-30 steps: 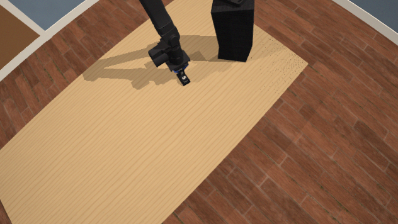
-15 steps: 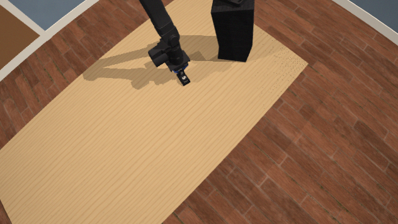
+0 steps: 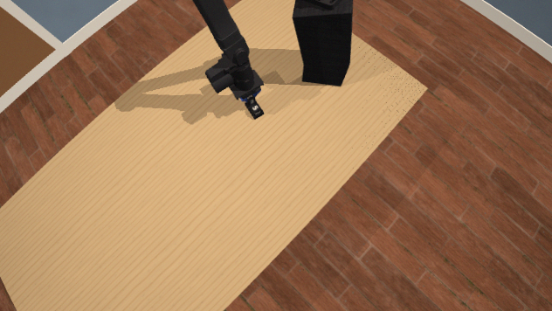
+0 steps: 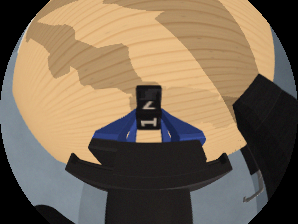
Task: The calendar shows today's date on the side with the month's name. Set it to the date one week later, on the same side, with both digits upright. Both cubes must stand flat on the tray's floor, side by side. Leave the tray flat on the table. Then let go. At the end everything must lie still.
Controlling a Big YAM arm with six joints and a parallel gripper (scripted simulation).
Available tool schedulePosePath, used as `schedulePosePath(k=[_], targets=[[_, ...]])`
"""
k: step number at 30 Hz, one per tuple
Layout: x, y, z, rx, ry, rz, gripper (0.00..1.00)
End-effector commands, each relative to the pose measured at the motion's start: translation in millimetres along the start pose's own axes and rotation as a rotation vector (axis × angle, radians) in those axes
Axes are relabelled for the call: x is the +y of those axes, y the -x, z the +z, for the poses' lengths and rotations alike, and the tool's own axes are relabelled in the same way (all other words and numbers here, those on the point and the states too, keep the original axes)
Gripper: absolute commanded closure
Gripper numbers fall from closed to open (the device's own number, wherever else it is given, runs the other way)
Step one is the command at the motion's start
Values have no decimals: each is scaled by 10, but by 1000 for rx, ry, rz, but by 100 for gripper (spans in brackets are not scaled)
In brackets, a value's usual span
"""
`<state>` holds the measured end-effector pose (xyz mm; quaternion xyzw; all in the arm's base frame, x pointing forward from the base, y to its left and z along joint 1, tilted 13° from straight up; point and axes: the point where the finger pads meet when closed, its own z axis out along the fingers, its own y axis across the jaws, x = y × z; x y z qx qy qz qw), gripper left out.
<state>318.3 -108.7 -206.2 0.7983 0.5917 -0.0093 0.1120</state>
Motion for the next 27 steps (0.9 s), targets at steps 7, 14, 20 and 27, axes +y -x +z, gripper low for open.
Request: schedulePosePath(k=[7, 14, 20, 27], targets=[[9, 33, 86, -1, 2, 0, 74], [16, 36, 138, -1, 4, 1, 74], [6, 37, 192, -2, 2, 1, 74], [-24, 22, 225, -1, -5, -3, 74]])
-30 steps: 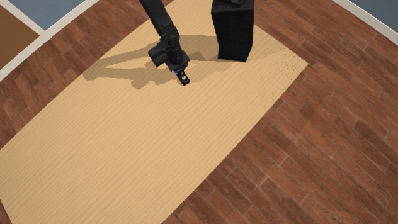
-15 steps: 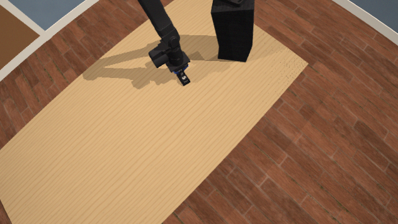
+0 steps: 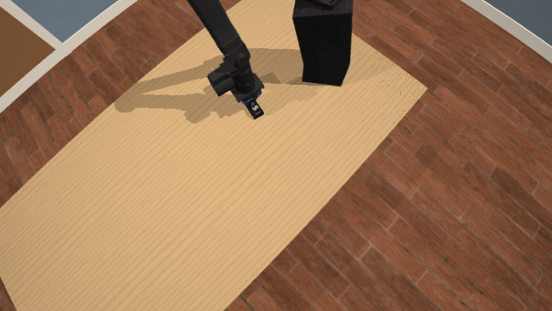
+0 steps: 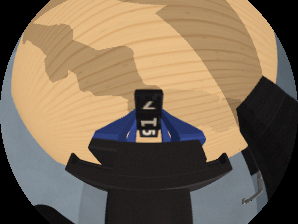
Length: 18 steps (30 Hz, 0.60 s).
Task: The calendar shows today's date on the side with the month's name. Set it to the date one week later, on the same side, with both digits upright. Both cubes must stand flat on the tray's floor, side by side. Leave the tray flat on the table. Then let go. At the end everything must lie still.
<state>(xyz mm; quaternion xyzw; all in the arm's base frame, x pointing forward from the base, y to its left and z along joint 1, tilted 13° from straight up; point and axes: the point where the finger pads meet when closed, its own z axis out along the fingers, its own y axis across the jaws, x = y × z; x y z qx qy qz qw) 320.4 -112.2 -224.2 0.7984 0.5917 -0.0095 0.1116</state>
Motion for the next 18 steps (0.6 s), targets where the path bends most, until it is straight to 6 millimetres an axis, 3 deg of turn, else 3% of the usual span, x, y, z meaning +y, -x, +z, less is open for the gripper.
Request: schedulePosePath(k=[1, 18], targets=[[7, 25, 50, -1, 4, -2, 74], [-3, 29, 73, -1, 0, 0, 74]])
